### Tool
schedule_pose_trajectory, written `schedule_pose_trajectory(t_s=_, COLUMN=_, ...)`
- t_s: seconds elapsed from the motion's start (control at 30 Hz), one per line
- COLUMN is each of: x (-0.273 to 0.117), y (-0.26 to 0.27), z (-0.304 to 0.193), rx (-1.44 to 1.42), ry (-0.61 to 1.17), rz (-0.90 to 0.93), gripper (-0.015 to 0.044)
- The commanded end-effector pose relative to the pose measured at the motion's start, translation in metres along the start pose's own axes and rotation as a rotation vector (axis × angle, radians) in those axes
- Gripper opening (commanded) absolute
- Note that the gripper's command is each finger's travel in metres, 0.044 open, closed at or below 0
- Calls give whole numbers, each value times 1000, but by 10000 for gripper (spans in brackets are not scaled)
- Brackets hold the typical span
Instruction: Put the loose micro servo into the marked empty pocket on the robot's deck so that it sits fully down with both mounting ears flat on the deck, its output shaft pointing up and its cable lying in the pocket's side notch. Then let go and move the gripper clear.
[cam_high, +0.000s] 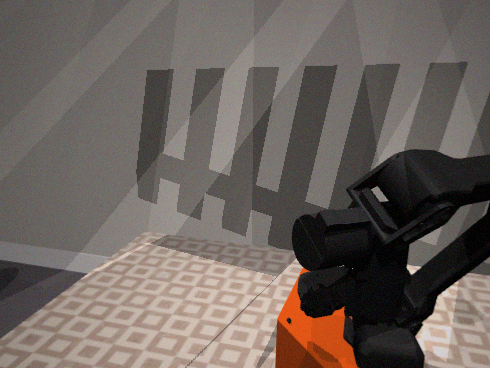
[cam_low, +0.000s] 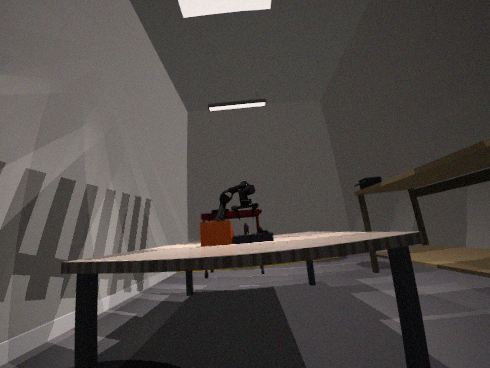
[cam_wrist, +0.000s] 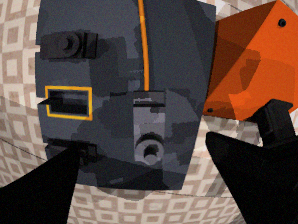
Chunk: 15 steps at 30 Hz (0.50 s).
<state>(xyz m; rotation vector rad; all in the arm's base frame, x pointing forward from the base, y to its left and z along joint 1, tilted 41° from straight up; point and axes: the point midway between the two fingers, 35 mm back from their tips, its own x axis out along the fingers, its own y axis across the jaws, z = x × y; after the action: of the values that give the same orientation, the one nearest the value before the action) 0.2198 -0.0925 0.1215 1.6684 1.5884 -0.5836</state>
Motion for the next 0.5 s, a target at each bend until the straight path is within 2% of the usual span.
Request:
schedule_pose_trajectory(t_s=0.0, x=11, y=-7, z=-2, rx=72, ry=11, rz=-54, gripper=440)
schedule_pose_trajectory(t_s=0.17, x=12, y=-7, z=-2, rx=72, ry=11, rz=-54, gripper=440)
schedule_pose_trajectory(t_s=0.47, x=37, y=-7, z=-2, rx=71, ry=12, rz=-53, gripper=440)
